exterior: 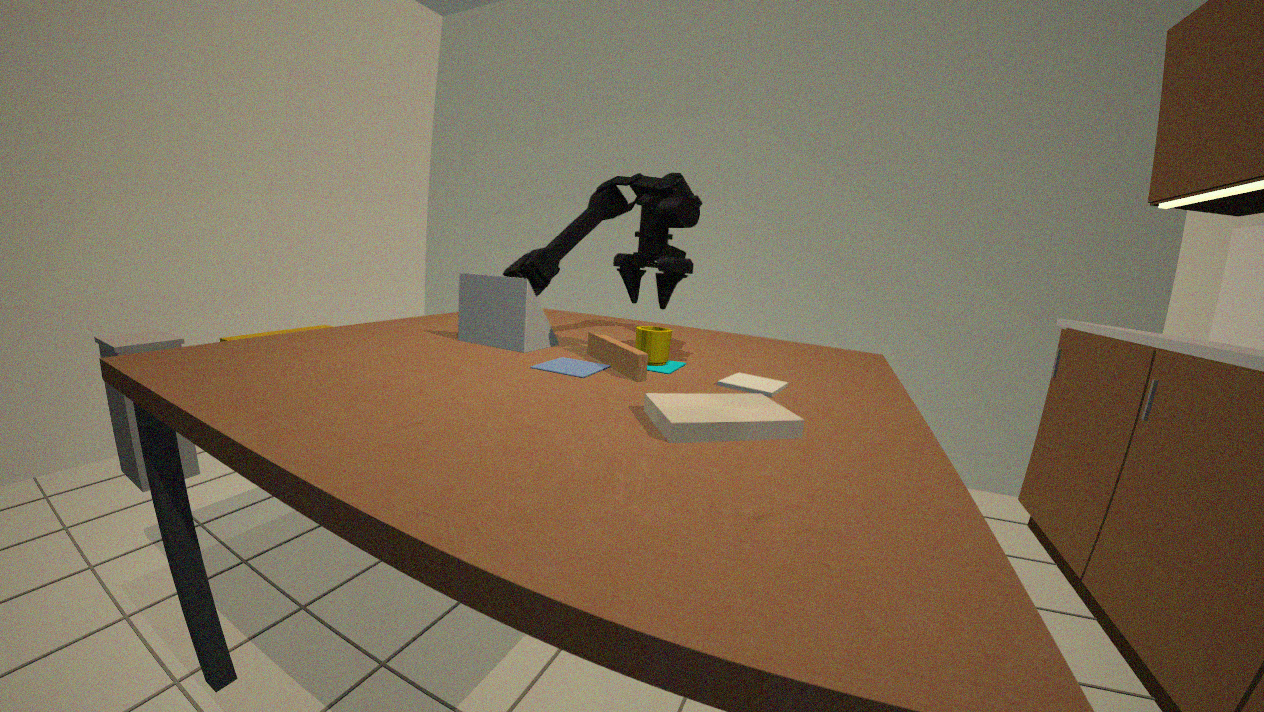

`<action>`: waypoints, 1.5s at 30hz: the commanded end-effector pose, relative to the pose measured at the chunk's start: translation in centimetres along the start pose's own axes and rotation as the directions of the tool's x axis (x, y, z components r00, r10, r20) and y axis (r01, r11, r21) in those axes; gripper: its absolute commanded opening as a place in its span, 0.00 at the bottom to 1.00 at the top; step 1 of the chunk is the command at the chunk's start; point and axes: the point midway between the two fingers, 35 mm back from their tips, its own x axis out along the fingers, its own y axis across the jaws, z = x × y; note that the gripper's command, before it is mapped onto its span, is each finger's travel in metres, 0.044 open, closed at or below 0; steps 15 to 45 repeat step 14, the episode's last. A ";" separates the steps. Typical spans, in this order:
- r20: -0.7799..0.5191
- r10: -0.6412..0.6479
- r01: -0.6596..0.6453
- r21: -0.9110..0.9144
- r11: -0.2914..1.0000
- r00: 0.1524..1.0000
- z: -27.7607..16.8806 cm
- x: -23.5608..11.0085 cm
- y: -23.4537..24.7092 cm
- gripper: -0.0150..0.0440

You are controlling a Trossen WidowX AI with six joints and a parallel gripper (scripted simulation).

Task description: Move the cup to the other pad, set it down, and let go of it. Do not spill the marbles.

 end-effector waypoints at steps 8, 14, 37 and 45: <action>-0.006 -0.006 0.006 -0.005 1.000 1.000 0.1 -3.7 0.0 1.00; -0.001 -0.006 0.006 -0.001 1.000 1.000 0.2 -3.4 0.0 1.00; -0.001 -0.006 0.006 -0.001 1.000 1.000 0.2 -3.4 0.0 1.00; -0.001 -0.006 0.006 -0.001 1.000 1.000 0.2 -3.4 0.0 1.00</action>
